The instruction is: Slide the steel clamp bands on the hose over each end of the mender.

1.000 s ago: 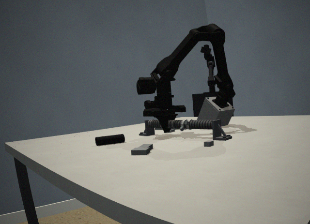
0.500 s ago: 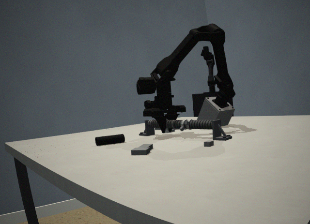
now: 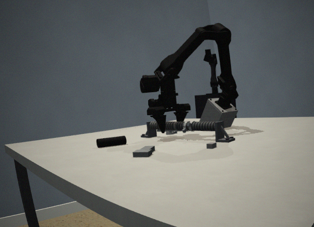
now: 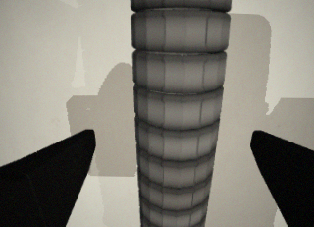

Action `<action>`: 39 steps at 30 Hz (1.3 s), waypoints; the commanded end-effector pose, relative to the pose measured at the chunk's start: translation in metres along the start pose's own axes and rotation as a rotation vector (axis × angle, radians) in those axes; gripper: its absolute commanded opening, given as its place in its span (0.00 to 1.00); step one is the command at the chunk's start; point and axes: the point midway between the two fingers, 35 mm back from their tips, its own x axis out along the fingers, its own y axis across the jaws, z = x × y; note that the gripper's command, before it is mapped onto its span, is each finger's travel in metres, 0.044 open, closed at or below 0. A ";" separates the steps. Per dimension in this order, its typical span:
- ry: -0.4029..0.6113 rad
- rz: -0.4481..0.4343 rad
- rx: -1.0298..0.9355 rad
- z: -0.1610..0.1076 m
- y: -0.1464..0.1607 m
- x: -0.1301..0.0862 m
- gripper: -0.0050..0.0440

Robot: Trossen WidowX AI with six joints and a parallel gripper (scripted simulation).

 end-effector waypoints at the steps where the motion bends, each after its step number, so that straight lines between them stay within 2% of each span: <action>1: 0.000 0.009 -0.006 -0.022 0.002 -0.020 1.00; 4: 0.000 0.009 -0.006 -0.036 0.000 -0.033 1.00; 35: -0.003 0.007 -0.009 -0.035 0.000 -0.032 1.00; 37: -0.038 0.052 -0.076 -0.039 0.019 -0.036 0.90; 39: -0.057 0.069 -0.258 -0.047 0.032 -0.041 0.80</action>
